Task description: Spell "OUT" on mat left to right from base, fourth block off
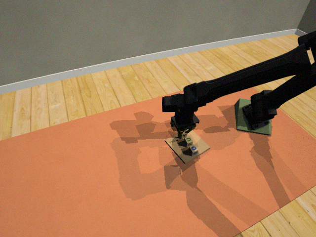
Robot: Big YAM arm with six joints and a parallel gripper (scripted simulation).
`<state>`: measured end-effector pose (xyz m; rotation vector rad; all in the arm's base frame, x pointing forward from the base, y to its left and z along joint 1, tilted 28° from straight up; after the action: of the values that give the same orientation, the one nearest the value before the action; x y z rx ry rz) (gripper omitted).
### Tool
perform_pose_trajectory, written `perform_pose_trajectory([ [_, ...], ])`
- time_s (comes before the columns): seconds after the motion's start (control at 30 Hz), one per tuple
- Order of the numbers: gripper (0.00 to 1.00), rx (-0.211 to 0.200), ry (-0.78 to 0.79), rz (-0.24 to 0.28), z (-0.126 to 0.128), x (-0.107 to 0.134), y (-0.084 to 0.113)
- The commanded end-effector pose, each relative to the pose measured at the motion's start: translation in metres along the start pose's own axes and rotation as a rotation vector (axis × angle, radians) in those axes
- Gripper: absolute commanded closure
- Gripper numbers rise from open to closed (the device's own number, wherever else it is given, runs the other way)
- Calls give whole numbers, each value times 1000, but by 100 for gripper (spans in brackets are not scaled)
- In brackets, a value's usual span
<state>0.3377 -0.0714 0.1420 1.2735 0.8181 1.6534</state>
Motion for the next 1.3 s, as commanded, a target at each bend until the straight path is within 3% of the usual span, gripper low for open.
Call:
perform_pose_trajectory([
  [0.0,75,4,17,-1,2,2,-5],
  [0.8,75,2,15,-2,4,2,-4],
  [1.03,63,2,15,-2,4,2,-4],
  [1.27,59,2,15,-2,4,2,-4],
])
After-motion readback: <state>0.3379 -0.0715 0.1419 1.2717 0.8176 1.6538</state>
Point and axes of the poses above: the point where the finger pads meet when closed, its own y axis back along the fingers, its own z axis across the jaws, x = y × z, the point moved 10 cm from there along y, back along the fingers, and after that the axes turned 1 degree about -y, right-handed, at the moved point
